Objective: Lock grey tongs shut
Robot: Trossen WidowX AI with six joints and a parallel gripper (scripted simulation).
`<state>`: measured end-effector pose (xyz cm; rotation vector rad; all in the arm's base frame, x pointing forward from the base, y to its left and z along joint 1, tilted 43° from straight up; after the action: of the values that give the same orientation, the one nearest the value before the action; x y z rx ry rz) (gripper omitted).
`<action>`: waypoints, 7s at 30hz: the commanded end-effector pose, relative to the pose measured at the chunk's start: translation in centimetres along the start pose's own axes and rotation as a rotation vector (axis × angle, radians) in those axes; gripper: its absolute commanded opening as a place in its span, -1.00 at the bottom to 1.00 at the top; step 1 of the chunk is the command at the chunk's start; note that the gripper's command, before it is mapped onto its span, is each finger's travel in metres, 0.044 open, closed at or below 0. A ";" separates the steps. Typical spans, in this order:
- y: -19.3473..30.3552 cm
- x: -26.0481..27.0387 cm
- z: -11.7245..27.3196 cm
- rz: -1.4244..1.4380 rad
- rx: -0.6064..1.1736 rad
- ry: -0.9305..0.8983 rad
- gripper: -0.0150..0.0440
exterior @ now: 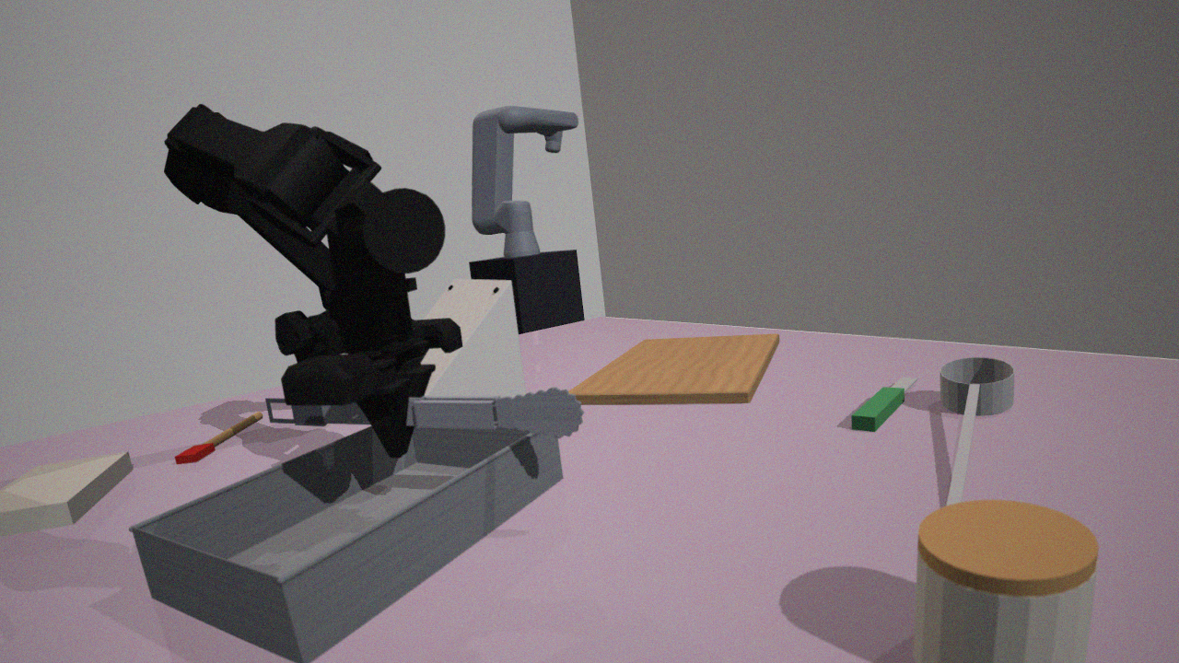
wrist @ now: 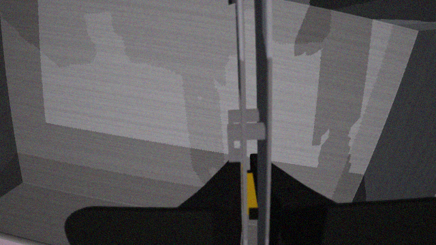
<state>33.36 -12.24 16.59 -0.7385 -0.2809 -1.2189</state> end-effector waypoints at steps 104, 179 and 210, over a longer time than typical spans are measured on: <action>6.8 -53.4 10.6 1.712 0.034 -0.012 -1.00; 10.9 -42.2 3.0 1.482 0.707 1.162 -1.00; 10.0 -48.1 6.5 1.663 0.287 0.649 -1.00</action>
<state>27.42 28.34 -9.72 -0.0319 0.6523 0.2171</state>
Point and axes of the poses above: the point midway between the two fingers, 35 mm back from their tips, its own z axis back along the fingers, its own x axis across the jaws, y = z × x, the point moved 9 cm from there along z, back along the fingers, and after that the axes turned 11 degrees about -z, right-handed, at the moved point
